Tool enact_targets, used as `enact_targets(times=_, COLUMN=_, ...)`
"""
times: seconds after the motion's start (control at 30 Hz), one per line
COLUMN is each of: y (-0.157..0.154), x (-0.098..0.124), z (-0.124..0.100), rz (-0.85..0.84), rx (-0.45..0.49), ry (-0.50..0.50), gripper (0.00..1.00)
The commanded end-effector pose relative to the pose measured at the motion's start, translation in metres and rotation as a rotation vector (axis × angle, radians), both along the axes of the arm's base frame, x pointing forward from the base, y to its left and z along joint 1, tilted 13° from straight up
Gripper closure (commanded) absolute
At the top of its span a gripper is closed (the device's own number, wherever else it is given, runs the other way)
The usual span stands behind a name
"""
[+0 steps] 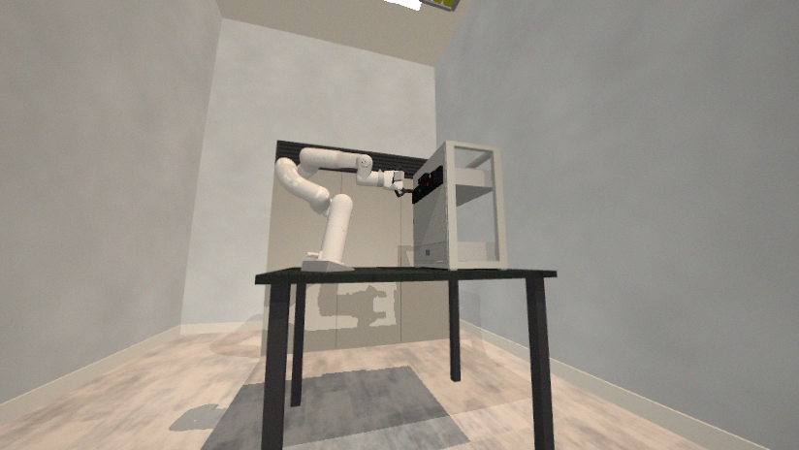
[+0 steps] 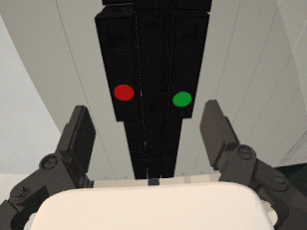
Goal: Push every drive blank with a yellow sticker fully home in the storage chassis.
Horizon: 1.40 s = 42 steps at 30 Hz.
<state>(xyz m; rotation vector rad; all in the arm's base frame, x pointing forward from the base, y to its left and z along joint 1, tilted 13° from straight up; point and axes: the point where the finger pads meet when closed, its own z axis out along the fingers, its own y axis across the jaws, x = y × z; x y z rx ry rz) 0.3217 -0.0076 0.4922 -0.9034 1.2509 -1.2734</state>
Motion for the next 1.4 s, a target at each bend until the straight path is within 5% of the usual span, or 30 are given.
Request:
enact_targets(times=0.0, y=-0.002, x=0.0, z=0.001, rz=0.0, rx=0.0, ry=-0.003, gripper=0.0)
enact_targets(times=1.37, y=-0.089, x=-0.01, z=-0.024, rz=0.0, rx=0.0, ry=-0.003, gripper=0.0)
